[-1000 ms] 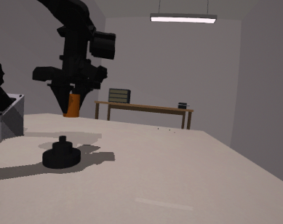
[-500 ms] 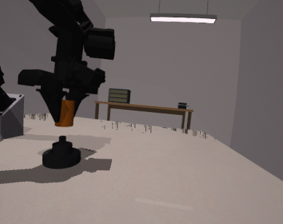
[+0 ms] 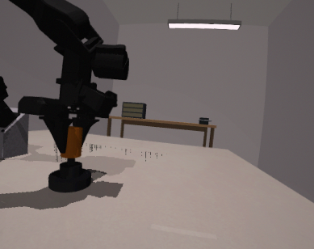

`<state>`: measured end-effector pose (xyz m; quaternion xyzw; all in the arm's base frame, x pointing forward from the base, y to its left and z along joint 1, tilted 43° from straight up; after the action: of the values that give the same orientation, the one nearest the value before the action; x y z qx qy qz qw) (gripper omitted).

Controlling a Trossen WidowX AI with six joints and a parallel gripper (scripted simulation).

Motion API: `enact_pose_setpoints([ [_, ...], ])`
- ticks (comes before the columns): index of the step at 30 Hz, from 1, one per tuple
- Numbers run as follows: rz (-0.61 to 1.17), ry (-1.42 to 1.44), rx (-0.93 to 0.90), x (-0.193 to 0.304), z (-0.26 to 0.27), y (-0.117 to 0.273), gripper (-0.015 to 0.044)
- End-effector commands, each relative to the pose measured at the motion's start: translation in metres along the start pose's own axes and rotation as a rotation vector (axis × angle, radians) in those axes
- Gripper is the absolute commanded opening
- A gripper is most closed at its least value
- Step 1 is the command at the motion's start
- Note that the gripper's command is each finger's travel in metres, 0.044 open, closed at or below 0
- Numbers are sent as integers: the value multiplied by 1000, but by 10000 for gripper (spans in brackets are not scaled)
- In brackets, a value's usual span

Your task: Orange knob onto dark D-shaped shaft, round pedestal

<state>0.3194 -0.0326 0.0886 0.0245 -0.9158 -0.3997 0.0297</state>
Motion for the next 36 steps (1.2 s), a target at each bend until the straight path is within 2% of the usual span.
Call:
enact_pose_setpoints([
  [1, -4, 0, 4, -1, 0, 1, 0],
  [29, -4, 0, 4, -1, -1, 3, 0],
  [36, -4, 199, 5, -1, 0, 2, 0],
])
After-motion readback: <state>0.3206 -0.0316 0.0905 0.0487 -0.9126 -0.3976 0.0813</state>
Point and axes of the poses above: the point midway between the two fingers, 35 mm back from their tips, its own y axis back along the fingers, its own z axis across the jaws, x = y × z, the point moved 4 cm from there along y, back along the fingers, and after that the axes turned 11 degrees about y, right-handed, at the moved point
